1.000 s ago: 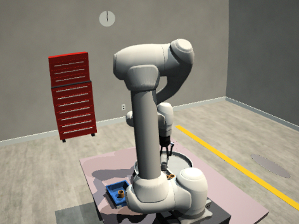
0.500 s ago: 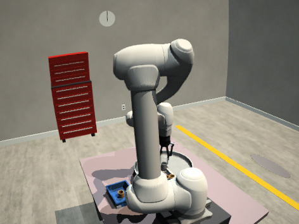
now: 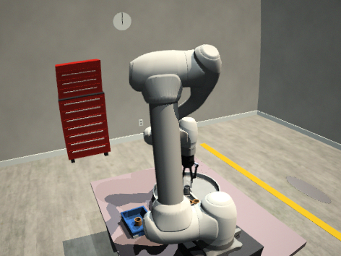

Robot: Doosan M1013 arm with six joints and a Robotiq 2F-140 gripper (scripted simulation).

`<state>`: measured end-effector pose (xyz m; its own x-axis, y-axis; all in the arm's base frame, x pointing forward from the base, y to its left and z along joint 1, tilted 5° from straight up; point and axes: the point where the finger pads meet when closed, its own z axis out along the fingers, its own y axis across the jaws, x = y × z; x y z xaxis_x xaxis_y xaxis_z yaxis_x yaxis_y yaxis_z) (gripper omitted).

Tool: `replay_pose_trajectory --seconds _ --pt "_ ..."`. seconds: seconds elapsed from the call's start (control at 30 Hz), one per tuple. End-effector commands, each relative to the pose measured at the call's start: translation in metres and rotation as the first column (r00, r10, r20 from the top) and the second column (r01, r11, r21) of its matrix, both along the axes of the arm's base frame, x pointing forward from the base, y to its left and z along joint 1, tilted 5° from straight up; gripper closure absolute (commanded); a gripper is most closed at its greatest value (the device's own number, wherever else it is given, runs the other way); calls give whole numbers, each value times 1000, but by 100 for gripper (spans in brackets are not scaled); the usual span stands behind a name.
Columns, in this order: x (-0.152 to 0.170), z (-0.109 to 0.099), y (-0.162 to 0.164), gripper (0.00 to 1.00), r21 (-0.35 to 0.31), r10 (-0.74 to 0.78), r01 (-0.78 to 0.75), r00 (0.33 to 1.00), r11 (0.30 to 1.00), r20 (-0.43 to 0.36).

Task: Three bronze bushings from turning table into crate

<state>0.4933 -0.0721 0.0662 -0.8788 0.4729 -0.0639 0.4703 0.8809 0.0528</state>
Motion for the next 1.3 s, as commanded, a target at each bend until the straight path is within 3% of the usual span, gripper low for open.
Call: replay_pose_trajectory --seconds 0.0,0.27,0.63,1.27 --pt "0 0 0 72 0 0 0 1000 1000 0" --pt "0 1 0 72 0 0 0 1000 1000 0" --pt "-3 33 0 72 0 0 0 1000 1000 0" --pt "-3 34 0 72 0 0 0 1000 1000 0"
